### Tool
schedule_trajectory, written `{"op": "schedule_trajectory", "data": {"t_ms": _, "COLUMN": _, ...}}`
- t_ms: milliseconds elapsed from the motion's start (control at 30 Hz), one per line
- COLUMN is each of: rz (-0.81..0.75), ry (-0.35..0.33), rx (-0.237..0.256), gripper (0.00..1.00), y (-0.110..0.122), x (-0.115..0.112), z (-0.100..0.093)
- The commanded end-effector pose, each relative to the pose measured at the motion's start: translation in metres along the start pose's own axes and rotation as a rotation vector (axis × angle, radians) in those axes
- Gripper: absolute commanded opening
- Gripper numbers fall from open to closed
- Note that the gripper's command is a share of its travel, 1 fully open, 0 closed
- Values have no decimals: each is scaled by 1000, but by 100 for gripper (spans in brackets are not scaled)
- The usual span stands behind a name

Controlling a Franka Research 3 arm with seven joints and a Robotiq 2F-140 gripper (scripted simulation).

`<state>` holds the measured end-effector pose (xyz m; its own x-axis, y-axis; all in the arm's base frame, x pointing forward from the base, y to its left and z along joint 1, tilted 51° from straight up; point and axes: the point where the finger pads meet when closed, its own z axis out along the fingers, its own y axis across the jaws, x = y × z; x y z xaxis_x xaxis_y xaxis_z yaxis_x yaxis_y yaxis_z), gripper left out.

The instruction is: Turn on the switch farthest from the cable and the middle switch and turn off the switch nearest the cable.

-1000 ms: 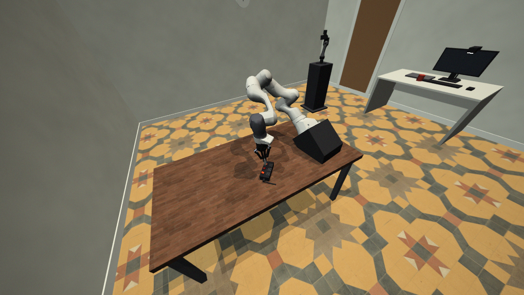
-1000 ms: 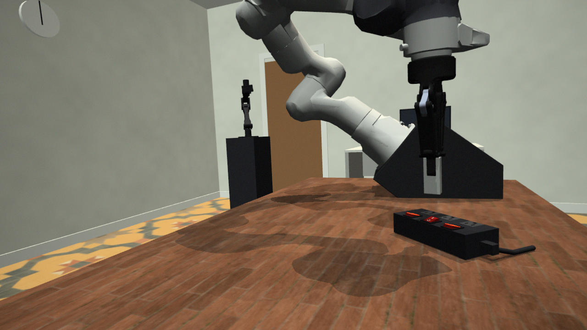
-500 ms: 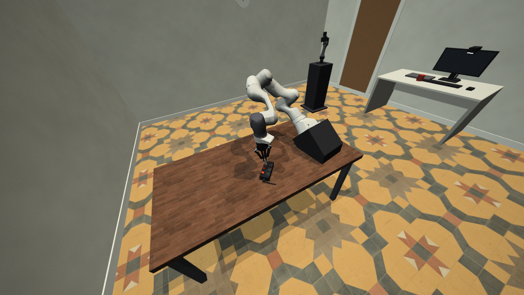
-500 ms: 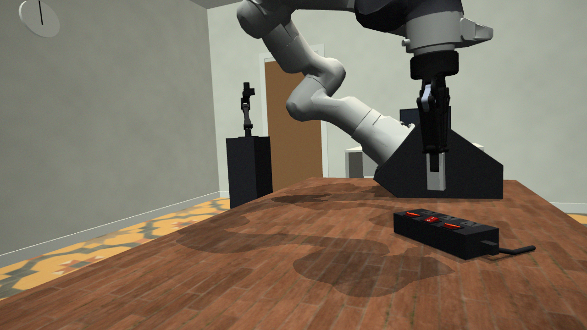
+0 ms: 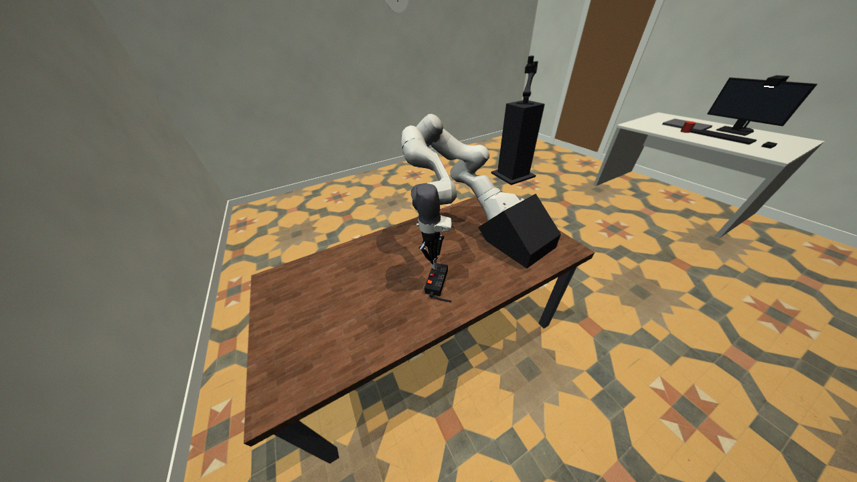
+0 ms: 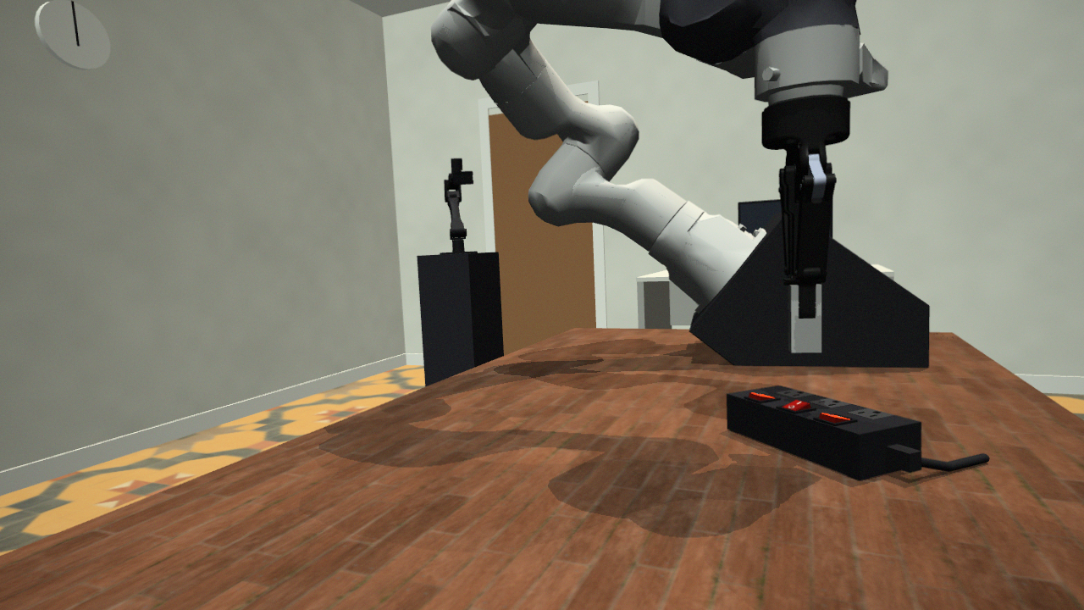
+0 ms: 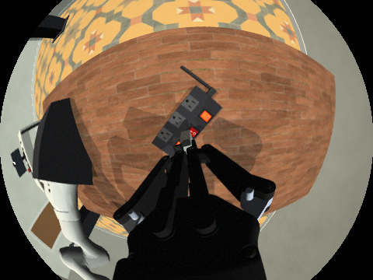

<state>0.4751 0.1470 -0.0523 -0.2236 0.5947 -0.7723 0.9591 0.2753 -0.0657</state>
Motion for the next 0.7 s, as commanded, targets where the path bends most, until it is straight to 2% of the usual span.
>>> {"op": "schedule_trajectory", "data": {"t_ms": 0, "rz": -279, "ry": -4, "rx": -2, "gripper": 0, "y": 1, "x": -4, "z": 0}}
{"op": "schedule_trajectory", "data": {"t_ms": 267, "rz": -509, "ry": -13, "rx": -25, "gripper": 0, "y": 1, "x": -4, "z": 0}}
{"op": "schedule_trajectory", "data": {"t_ms": 333, "rz": -509, "ry": -13, "rx": -25, "gripper": 0, "y": 1, "x": -4, "z": 0}}
{"op": "schedule_trajectory", "data": {"t_ms": 367, "rz": -584, "ry": -17, "rx": -32, "gripper": 0, "y": 1, "x": -4, "z": 0}}
{"op": "schedule_trajectory", "data": {"t_ms": 667, "rz": -834, "ry": -26, "rx": -52, "gripper": 0, "y": 1, "x": -4, "z": 0}}
